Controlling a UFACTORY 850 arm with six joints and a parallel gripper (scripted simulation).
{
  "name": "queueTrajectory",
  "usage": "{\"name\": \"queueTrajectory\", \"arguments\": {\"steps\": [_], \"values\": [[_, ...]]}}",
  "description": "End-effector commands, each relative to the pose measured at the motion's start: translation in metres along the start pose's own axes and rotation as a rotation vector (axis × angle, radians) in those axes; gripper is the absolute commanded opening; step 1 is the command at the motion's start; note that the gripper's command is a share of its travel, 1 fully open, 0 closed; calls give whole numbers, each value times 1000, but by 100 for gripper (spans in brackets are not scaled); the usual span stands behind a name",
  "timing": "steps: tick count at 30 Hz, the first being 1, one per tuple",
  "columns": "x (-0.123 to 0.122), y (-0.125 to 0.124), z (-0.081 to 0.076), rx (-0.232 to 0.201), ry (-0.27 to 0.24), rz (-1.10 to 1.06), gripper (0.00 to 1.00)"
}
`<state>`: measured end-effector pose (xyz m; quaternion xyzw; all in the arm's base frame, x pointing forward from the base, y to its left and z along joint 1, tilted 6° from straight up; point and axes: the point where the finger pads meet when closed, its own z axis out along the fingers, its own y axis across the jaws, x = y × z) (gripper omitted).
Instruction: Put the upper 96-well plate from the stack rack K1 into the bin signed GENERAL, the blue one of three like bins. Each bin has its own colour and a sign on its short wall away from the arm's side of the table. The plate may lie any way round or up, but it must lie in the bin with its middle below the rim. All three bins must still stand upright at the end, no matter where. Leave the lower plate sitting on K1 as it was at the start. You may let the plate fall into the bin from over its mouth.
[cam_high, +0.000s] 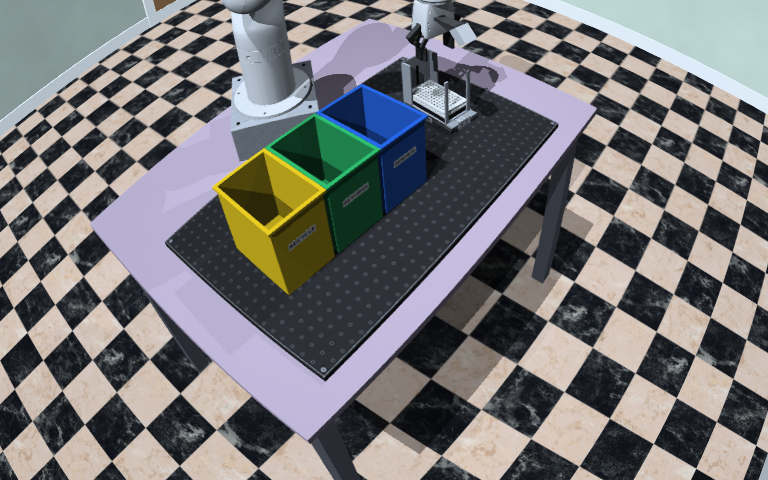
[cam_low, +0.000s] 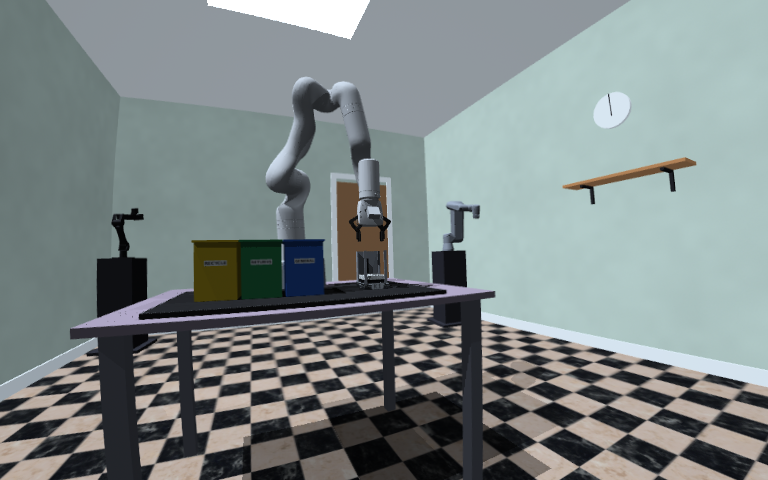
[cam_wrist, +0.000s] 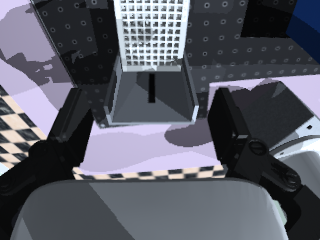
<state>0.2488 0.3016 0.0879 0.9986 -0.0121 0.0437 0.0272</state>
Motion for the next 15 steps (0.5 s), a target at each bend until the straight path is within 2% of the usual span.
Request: {"name": "queueTrajectory", "arguments": {"steps": [1, 15], "values": [[0, 0, 5, 1, 2, 0, 100], [0, 0, 25, 1, 2, 0, 100]]}}
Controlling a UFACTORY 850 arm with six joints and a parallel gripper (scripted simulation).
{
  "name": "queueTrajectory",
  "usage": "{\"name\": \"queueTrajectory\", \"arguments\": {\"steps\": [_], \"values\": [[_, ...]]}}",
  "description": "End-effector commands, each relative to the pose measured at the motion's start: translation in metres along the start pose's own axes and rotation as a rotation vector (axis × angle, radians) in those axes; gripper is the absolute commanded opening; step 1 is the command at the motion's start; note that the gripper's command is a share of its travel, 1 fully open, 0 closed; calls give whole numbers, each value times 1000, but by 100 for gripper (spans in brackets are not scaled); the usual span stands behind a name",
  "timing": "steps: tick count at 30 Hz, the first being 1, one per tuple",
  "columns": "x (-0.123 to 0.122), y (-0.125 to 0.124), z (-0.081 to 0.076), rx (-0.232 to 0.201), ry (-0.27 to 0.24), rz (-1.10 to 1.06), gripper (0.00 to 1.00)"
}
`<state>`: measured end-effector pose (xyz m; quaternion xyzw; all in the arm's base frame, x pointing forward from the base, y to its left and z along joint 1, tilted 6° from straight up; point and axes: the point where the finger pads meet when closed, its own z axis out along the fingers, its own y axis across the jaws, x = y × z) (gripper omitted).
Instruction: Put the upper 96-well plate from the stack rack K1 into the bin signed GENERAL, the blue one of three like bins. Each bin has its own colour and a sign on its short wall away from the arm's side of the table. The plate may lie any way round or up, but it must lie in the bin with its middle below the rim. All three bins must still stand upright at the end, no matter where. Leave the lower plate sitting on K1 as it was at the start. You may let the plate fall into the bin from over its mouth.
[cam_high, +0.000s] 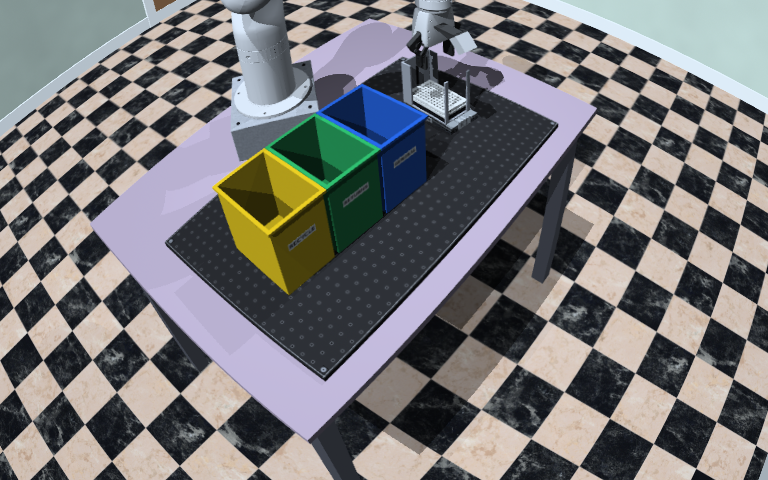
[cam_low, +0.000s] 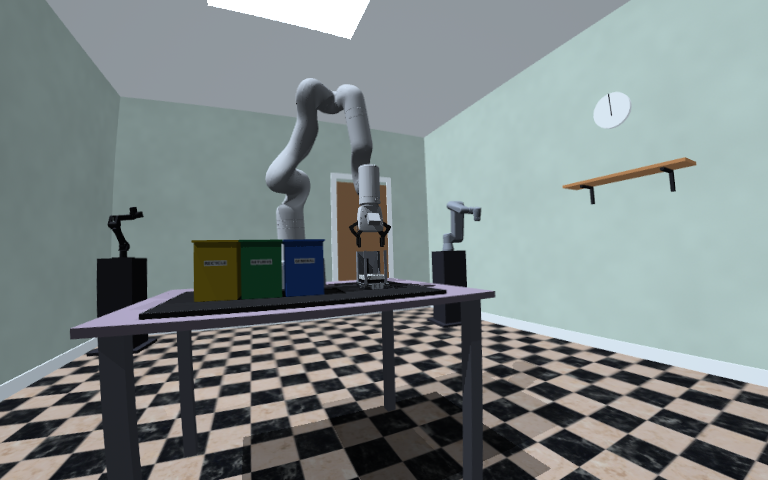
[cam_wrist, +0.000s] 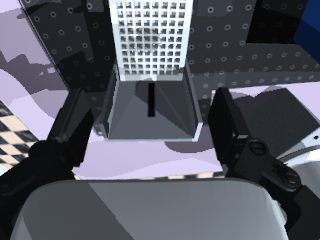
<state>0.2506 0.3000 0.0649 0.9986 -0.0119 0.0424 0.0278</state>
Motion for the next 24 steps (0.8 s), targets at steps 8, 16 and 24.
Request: {"name": "queueTrajectory", "arguments": {"steps": [8, 16, 24], "values": [[1, -1, 15, 2, 4, 1, 100], [1, -1, 25, 2, 4, 1, 100], [1, -1, 38, 2, 4, 1, 100]]}}
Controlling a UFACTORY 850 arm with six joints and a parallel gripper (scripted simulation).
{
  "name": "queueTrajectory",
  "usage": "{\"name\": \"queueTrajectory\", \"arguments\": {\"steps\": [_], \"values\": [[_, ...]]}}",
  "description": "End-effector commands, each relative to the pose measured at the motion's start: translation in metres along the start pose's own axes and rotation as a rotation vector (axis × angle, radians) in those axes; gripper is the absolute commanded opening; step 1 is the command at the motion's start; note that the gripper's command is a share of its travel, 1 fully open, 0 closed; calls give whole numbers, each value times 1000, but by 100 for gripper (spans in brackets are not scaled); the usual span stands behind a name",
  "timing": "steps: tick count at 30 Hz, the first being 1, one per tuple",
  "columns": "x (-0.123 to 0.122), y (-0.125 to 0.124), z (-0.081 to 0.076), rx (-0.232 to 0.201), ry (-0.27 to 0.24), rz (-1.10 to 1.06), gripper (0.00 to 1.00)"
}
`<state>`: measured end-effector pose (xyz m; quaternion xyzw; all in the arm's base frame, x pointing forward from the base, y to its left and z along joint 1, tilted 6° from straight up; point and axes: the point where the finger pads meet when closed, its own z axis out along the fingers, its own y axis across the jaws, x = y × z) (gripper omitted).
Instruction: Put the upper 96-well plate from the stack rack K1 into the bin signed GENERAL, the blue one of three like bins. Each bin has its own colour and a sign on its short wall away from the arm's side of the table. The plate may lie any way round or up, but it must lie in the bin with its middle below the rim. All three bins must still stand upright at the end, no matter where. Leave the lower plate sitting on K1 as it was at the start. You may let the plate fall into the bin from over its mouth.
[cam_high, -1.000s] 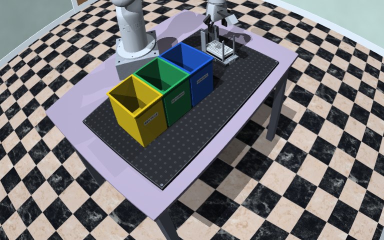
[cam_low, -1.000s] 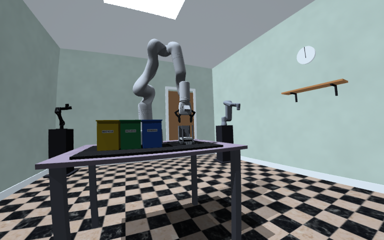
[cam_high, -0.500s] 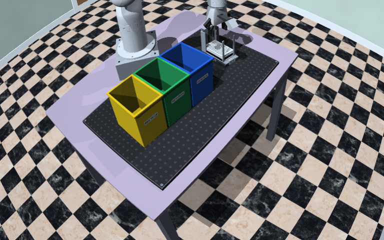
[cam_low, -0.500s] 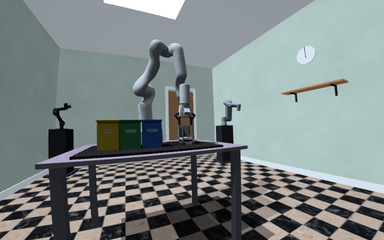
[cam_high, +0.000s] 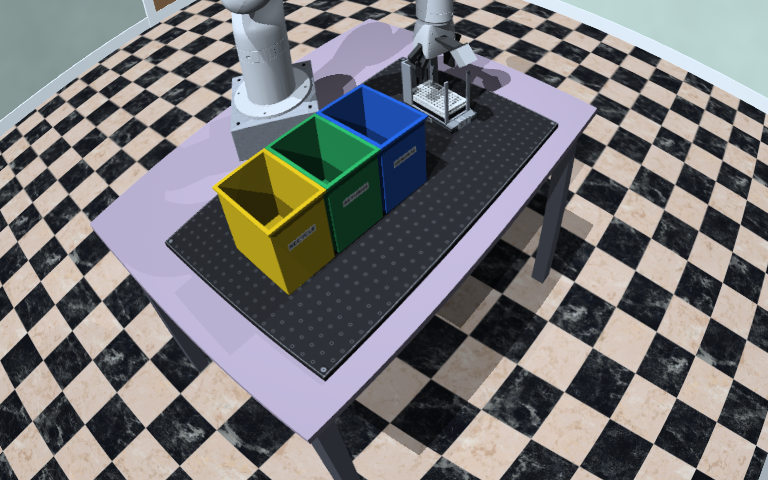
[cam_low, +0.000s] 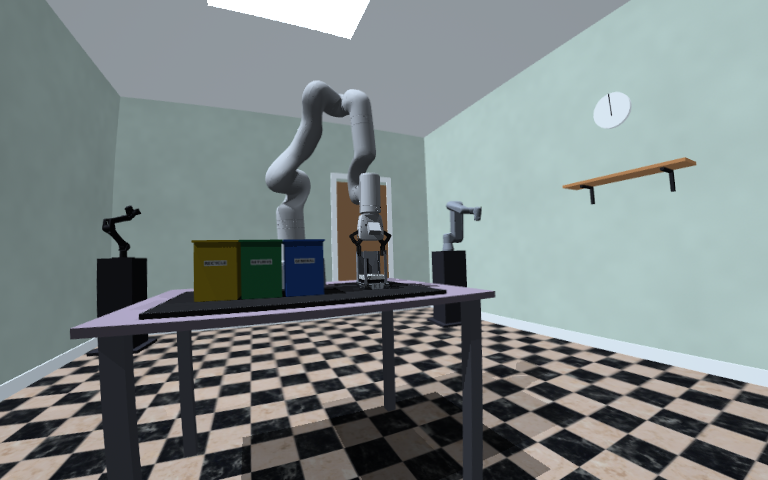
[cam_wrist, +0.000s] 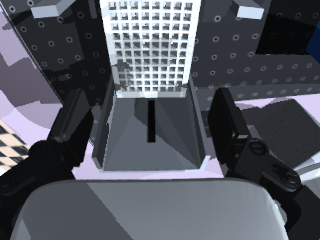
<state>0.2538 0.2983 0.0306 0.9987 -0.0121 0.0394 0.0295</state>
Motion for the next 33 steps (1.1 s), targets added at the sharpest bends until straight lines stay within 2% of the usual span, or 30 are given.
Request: {"name": "queueTrajectory", "arguments": {"steps": [1, 33], "values": [[1, -1, 6, 5, 10, 0, 100], [1, -1, 52, 5, 10, 0, 100]]}}
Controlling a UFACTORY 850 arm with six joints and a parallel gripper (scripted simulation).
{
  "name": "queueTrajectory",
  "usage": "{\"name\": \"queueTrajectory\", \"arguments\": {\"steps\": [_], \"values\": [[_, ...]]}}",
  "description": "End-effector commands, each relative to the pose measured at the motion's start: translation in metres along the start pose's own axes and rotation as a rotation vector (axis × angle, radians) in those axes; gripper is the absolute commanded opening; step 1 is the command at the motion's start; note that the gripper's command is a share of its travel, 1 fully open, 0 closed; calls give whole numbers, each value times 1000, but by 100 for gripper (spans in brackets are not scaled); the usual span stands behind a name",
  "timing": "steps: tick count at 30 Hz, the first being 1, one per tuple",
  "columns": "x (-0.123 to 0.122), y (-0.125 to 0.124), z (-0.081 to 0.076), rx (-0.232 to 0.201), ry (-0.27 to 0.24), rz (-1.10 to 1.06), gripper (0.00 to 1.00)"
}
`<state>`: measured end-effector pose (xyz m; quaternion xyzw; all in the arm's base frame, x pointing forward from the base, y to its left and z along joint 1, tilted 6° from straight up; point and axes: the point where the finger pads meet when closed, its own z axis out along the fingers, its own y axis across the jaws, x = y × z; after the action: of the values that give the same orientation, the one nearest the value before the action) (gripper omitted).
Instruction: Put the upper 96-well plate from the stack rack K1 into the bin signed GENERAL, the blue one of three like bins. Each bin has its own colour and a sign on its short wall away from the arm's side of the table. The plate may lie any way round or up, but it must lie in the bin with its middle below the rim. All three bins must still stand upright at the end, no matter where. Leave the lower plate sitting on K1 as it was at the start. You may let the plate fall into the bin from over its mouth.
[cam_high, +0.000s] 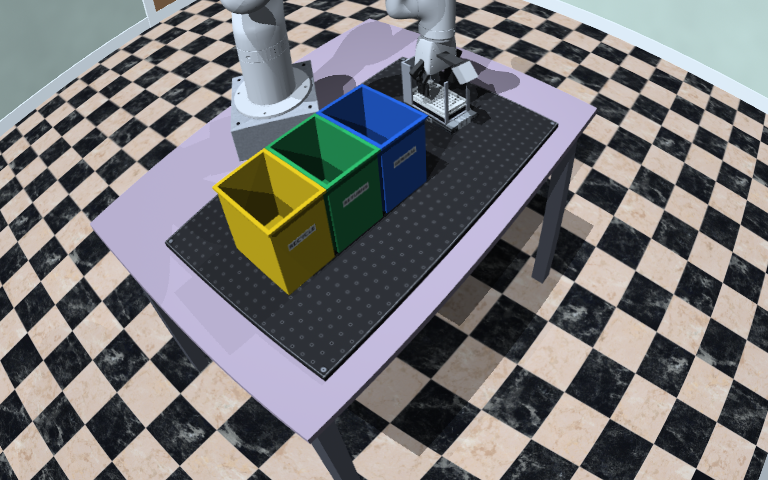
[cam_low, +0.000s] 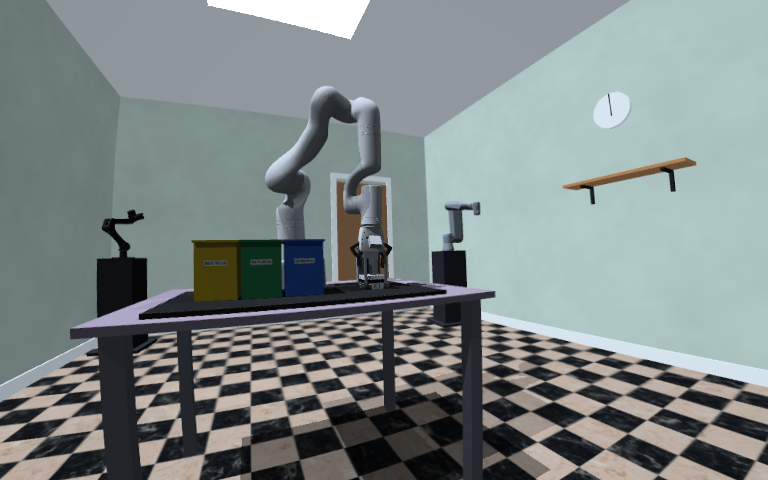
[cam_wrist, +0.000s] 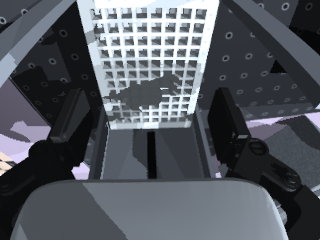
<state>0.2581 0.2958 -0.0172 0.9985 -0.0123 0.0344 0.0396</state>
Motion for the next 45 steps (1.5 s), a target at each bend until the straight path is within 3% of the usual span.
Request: {"name": "queueTrajectory", "arguments": {"steps": [1, 45], "values": [[0, 0, 6, 25, 20, 1, 100], [1, -1, 27, 25, 20, 1, 100]]}}
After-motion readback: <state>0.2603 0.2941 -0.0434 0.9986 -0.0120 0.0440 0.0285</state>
